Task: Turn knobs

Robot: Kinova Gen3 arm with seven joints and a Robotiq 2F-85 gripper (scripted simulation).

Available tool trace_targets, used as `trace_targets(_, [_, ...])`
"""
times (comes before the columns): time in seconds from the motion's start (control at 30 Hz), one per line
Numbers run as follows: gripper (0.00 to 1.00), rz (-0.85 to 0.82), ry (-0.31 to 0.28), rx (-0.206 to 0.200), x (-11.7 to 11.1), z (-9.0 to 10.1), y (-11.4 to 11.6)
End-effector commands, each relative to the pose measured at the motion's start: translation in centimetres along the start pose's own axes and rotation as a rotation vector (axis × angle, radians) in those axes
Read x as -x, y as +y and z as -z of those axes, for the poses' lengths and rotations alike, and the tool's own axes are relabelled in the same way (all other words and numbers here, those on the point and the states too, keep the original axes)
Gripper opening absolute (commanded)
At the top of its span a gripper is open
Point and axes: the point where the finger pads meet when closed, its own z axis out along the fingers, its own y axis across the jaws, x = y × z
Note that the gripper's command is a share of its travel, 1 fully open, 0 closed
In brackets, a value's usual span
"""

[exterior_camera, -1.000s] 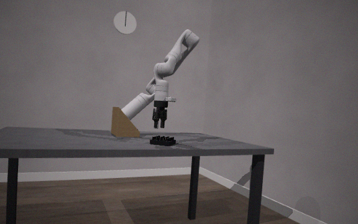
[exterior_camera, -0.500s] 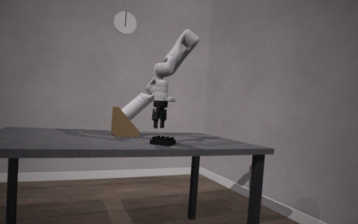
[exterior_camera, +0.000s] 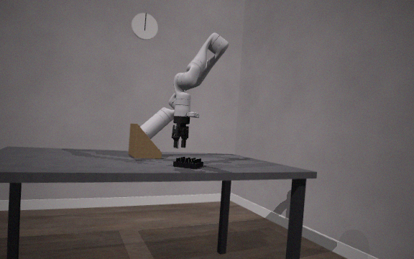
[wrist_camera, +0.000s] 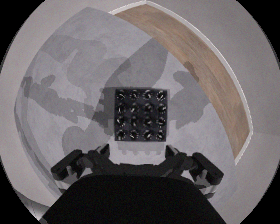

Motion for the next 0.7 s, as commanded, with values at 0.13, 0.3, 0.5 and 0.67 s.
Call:
trace_targets(0.13, [1.00,-0.011,0.003,0.000,1.6,0.1,0.1])
trace_targets(0.3, [1.00,-0.011,0.003,0.000,2.1,0.1,0.1])
trace_targets(0.5, [1.00,-0.011,0.003,0.000,2.9,0.1,0.1])
trace_targets(0.67, [1.00,-0.011,0.003,0.000,3.1,0.1,0.1])
